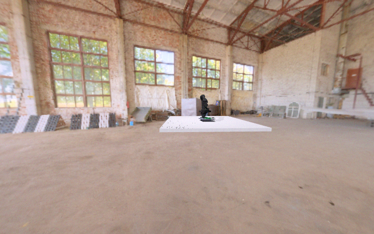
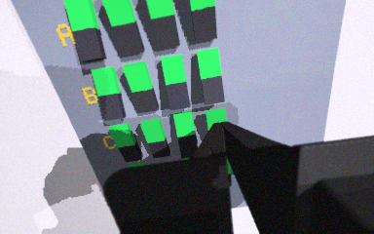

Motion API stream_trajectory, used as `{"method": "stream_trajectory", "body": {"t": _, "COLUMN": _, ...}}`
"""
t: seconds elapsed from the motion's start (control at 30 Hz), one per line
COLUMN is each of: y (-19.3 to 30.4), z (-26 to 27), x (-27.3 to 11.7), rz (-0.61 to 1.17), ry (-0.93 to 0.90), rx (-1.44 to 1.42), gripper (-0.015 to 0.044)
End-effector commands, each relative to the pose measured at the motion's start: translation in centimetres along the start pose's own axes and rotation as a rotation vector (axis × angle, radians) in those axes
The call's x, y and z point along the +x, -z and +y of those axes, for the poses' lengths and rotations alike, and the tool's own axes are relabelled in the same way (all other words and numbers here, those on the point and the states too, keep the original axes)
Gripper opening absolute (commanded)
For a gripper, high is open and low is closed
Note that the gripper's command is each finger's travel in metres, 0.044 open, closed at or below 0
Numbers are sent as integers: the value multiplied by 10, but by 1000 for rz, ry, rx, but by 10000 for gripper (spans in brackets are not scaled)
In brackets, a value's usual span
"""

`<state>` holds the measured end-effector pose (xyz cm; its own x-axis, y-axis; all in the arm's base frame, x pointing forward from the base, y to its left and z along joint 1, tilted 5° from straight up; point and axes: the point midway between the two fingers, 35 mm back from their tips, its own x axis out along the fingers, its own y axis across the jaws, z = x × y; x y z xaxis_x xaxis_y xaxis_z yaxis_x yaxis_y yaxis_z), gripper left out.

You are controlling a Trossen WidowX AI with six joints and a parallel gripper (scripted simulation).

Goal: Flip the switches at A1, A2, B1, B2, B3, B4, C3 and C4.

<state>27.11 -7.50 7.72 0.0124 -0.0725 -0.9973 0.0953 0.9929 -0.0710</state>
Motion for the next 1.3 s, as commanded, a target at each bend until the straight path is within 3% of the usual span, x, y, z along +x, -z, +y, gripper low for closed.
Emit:
{"method": "stream_trajectory", "body": {"t": 0.0, "y": 2, "z": 0, "x": 8, "rz": 9, "ry": 0, "rx": -5, "gripper": 0}}
{"method": "stream_trajectory", "body": {"t": 1.27, "y": 2, "z": 0, "x": 14, "rz": 9, "ry": 0, "rx": -5, "gripper": 0}}
